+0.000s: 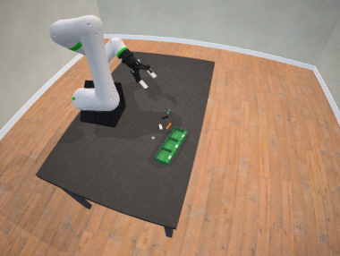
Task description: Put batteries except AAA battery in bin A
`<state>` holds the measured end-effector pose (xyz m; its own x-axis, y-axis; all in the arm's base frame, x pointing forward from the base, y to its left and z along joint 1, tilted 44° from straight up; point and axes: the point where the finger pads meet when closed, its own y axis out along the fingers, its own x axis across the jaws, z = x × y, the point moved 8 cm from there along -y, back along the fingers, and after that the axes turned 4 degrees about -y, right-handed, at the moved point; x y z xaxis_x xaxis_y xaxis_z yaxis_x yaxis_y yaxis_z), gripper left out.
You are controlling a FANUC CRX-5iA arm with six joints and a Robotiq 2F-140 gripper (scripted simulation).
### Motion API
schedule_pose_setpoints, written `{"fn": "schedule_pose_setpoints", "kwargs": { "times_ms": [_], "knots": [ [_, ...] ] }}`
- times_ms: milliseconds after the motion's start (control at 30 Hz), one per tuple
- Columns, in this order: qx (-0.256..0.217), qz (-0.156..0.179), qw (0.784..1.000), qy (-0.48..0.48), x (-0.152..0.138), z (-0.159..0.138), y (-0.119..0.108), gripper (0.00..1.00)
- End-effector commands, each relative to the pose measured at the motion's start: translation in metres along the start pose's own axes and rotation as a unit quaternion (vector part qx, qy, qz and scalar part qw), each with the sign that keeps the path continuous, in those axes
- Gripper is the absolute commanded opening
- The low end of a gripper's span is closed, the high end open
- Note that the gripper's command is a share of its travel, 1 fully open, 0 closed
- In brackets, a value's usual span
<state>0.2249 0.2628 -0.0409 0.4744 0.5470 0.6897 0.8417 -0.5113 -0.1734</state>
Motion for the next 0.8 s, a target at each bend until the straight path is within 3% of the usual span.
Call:
{"fn": "schedule_pose_setpoints", "kwargs": {
  "times_ms": [0, 533, 567, 700, 767],
  "knots": [
    [0.0, 0.0, 1.0, 0.0, 0.0, 0.0, 0.0, 1.0],
    [0.0, 0.0, 1.0, 0.0, 0.0, 0.0, 0.0, 1.0],
    [0.0, 0.0, 1.0, 0.0, 0.007, -0.001, -0.005, 0.05],
    [0.0, 0.0, 1.0, 0.0, 0.016, -0.001, -0.011, 0.05],
    [-0.014, 0.032, 0.999, 0.035, 0.028, -0.005, 0.003, 0.05]
  ]
}}
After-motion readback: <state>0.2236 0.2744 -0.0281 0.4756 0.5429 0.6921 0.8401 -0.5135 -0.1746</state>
